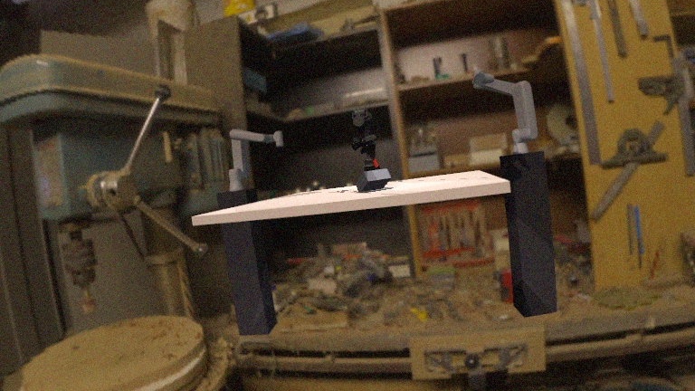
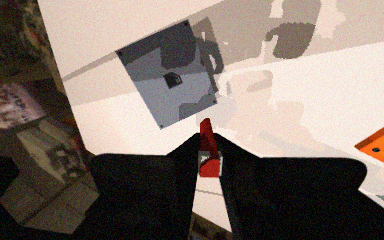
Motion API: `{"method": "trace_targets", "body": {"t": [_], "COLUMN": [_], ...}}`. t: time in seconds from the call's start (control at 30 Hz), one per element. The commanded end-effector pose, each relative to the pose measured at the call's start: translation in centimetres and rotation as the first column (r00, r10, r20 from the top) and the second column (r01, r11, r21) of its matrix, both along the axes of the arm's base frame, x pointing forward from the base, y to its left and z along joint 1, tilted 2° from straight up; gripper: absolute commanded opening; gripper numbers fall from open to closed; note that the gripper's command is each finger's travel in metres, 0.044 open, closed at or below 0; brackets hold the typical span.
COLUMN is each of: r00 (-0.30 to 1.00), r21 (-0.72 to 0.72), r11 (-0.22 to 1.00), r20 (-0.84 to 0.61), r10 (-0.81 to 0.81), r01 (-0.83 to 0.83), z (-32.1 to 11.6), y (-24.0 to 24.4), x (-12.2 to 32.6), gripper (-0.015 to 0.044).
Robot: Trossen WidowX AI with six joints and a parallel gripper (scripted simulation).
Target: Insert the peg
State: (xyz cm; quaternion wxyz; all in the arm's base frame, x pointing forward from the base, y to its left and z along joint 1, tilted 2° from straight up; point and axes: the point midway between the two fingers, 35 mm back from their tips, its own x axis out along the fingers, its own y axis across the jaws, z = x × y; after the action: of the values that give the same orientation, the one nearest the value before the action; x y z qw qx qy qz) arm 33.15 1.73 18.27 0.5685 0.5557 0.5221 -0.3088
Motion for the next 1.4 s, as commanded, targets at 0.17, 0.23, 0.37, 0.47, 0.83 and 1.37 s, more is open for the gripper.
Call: {"method": "trace_targets", "body": {"t": [0.17,0.23,0.37,0.47,0.83,1.37], "r00": [0.995,0.992,0.985,0.979,0.947,0.877], "r21": [0.042,0.05,0.067,0.079,0.125,0.187], "r11": [0.994,0.991,0.983,0.976,0.939,0.857], "r20": [-0.007,-0.009,-0.016,-0.021,-0.044,-0.088], "r10": [-0.103,-0.126,-0.169,-0.202,-0.318,-0.472], "r01": [0.104,0.126,0.17,0.203,0.321,0.48], "z": [0.3,0.3,0.4,0.5,0.8,1.2], "y": [-0.5,-0.6,-0.8,-1.0,-1.6,-2.6], "x": [0.2,0.3,0.3,0.4,0.6,0.8], "gripper": [0.0,0.0,0.0,0.0,0.0,0.0]}}
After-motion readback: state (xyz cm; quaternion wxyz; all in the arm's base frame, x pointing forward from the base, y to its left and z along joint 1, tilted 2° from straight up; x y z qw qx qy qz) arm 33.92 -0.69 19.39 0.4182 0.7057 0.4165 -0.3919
